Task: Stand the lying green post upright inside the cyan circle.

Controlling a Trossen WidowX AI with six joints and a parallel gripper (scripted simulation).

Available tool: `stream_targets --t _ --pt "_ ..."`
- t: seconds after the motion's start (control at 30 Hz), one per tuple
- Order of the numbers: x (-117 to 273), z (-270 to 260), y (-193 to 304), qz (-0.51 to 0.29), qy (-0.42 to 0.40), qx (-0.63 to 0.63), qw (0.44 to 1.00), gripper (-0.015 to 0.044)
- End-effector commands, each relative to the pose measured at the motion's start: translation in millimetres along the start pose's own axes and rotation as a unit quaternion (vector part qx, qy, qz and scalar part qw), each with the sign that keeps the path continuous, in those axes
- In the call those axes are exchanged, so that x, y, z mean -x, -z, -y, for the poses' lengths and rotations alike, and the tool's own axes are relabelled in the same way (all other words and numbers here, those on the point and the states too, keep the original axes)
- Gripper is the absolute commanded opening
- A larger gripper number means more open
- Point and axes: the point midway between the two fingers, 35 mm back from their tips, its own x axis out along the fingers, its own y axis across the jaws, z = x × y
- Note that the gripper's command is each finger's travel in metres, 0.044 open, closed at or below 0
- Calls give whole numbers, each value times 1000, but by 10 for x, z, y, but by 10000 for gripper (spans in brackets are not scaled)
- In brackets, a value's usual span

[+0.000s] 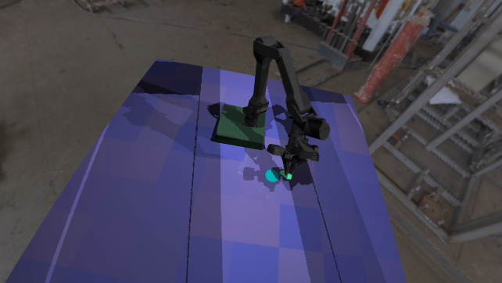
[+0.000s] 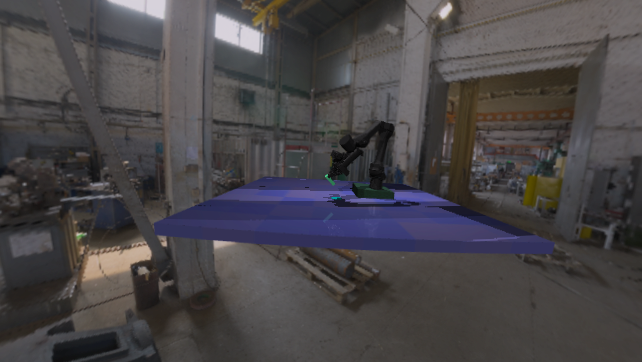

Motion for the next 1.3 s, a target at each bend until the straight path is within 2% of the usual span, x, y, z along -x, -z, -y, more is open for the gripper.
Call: stream_targets --t 0.0,1.27 --pt "1 -2 18 15 4 4 1000 23" --pt "116 -42 50 140 17 -7 990 23"
